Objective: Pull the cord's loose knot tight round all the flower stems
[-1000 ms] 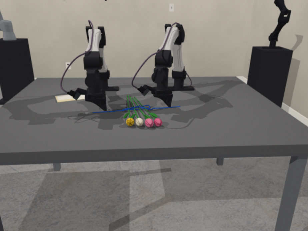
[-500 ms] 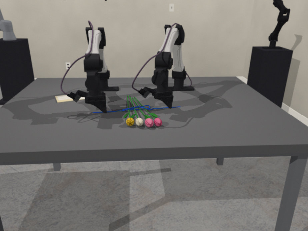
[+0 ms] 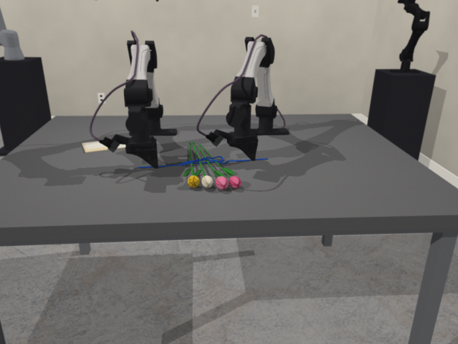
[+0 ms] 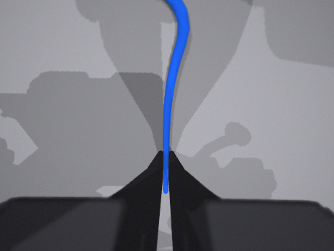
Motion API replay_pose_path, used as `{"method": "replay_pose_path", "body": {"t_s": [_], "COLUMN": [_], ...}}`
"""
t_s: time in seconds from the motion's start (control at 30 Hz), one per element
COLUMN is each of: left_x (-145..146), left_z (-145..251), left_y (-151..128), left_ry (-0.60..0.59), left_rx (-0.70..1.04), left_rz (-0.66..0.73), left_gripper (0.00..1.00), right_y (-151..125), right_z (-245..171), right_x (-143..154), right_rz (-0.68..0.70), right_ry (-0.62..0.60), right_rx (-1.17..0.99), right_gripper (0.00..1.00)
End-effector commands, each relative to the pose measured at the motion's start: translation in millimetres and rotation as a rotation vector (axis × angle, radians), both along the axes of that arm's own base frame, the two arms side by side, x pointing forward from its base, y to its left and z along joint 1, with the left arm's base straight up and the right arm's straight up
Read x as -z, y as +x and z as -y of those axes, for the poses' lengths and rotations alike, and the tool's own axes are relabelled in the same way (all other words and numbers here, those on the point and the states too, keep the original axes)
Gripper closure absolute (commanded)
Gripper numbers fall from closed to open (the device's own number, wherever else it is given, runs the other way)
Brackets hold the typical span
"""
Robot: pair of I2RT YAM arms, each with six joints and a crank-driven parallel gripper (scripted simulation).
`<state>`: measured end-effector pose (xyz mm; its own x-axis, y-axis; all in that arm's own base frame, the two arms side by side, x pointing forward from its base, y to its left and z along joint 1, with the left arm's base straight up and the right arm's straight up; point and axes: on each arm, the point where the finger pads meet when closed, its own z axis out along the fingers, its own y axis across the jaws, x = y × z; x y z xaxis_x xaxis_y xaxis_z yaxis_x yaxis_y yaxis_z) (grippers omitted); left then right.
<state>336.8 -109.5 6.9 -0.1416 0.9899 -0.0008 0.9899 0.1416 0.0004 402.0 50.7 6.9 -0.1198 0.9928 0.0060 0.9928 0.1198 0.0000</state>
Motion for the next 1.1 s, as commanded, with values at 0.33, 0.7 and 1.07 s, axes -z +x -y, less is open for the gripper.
{"method": "replay_pose_path", "body": {"t_s": [0.33, 0.7, 1.07], "left_x": [5, -35, -106], "left_z": [-1, 2, 1], "left_y": [2, 6, 3], "left_ry": [-0.003, -0.014, -0.013], "left_rx": [-0.001, -0.001, -0.002], "left_rz": [0.007, 0.033, 0.031], "left_gripper": [1.00, 1.00, 1.00], "right_y": [-1, 6, 2], "right_z": [2, 0, -1], "right_x": [5, -38, -102], "right_rz": [0.002, 0.040, 0.020], "right_ry": [-0.015, -0.005, -0.006], "right_rx": [0.005, 0.005, 0.003], "right_gripper": [1.00, 1.00, 1.00]}}
